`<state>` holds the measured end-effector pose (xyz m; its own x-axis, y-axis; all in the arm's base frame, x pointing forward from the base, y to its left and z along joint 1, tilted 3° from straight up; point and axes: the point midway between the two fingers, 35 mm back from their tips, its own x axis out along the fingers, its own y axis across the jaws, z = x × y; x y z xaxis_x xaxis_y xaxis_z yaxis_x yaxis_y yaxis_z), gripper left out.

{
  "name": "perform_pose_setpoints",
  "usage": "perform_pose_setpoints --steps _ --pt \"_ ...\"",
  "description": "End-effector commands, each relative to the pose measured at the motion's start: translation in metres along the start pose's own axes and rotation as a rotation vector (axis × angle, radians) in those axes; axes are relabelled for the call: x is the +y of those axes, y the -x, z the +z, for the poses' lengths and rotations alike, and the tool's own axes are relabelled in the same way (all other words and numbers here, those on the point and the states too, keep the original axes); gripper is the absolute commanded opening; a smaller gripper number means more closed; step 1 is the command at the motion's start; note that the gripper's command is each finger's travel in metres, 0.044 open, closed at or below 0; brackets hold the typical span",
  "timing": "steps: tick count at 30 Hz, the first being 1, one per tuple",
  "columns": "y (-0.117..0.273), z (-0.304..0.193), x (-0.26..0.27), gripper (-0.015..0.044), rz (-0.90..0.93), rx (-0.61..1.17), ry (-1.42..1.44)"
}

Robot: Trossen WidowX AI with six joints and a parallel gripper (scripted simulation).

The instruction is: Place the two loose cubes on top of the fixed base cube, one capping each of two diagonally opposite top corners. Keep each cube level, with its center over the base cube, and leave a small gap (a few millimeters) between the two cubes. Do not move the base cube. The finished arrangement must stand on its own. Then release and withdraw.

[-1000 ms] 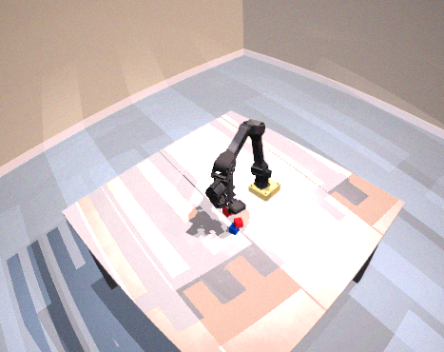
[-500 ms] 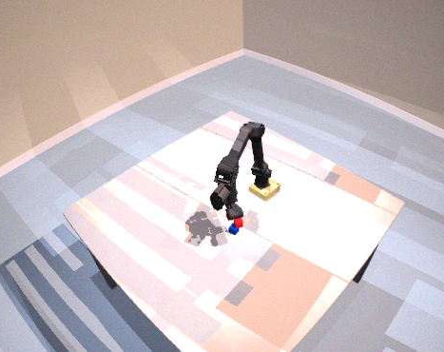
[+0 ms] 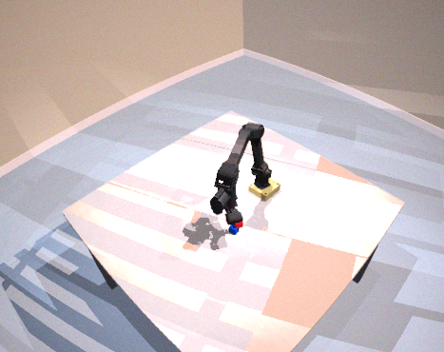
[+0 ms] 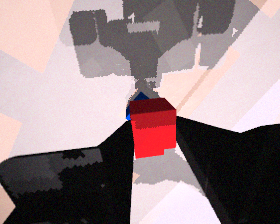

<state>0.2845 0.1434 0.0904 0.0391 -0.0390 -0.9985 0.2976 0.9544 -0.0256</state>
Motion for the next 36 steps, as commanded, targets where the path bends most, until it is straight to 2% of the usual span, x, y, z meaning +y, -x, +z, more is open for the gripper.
perform_pose_setpoints --steps 1,12,24,36 --pt "-0.004 0.000 -0.001 0.0105 -0.003 -0.003 -0.004" --pt "-0.006 0.000 -0.001 0.0105 -0.003 -0.003 -0.004" --pt "-0.033 0.001 0.000 0.0105 -0.001 0.000 -0.001" --pt "-0.033 0.001 0.000 0.0105 -0.001 0.000 0.000"
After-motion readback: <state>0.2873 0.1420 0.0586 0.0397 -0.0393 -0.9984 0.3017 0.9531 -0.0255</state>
